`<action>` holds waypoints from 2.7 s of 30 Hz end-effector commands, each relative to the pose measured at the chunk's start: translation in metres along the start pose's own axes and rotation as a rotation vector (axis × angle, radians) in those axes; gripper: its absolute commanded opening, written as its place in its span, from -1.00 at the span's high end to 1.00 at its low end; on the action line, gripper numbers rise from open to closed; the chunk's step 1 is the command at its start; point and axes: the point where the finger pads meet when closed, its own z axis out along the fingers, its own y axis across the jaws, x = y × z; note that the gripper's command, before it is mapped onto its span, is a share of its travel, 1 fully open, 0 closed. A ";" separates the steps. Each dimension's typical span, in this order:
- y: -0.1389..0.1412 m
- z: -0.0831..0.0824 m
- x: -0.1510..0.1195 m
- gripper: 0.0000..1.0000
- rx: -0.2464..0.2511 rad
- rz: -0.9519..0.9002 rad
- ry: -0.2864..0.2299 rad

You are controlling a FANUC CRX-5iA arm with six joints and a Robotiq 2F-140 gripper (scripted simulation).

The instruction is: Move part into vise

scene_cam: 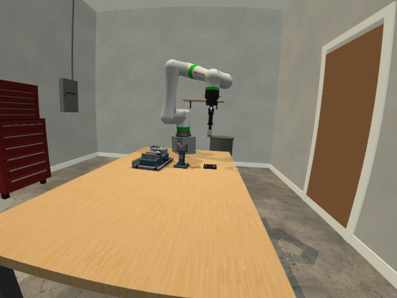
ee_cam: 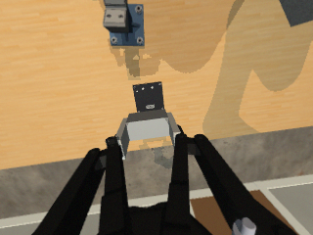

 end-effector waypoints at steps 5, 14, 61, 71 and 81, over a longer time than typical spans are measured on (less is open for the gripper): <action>-0.002 0.000 0.005 1.00 0.000 0.003 0.000; -0.008 0.000 0.022 1.00 0.000 0.015 0.000; -0.032 0.000 0.157 1.00 0.000 0.104 0.000; -0.032 0.000 0.173 1.00 0.000 0.114 0.000; -0.032 0.000 0.179 1.00 0.000 0.118 0.000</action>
